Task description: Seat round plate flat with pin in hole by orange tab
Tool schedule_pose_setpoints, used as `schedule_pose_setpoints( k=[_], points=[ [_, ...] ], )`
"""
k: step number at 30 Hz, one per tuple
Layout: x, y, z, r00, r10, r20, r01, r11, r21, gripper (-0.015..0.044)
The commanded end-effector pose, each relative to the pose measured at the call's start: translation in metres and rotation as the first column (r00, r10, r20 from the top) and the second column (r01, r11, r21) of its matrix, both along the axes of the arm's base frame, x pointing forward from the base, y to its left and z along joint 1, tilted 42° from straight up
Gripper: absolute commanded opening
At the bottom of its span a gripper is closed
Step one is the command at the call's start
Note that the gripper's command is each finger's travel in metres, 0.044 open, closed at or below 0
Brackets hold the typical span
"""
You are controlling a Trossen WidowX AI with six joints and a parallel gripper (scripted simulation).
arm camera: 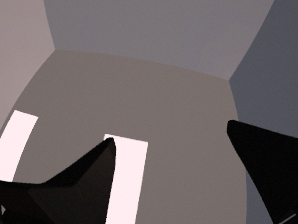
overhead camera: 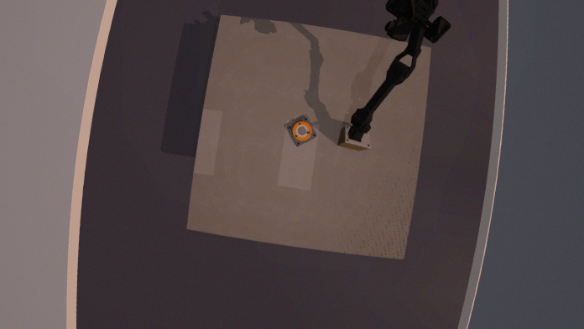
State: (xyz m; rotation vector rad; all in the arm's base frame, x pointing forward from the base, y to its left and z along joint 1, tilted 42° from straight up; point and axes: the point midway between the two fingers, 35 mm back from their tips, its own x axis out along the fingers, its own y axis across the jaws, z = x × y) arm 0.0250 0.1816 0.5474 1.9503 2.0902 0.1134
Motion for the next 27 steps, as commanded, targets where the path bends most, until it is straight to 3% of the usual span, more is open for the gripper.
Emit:
schedule_pose_setpoints(
  k=[1, 5, 10, 15, 21, 27],
  points=[
    [0.002, 0.001, -0.001, 1.0, 0.0, 0.013, 0.0, 1.0, -0.003, 0.0374],
    [0.062, 0.039, -0.043, 0.983, -0.071, 0.167, 0.094, 0.986, -0.135, 0.0269],
    [0.102, 0.059, -0.079, 0.964, -0.098, 0.249, 0.159, 0.958, -0.237, 0.0137],
    [0.166, 0.079, -0.153, 0.919, -0.065, 0.388, 0.245, 0.866, -0.435, 0.0006],
    [0.219, 0.08, -0.242, 0.875, 0.081, 0.477, 0.285, 0.711, -0.643, 0.0],
    [0.25, 0.062, -0.328, 0.834, 0.294, 0.467, 0.276, 0.511, -0.814, 0.0]
  ],
)
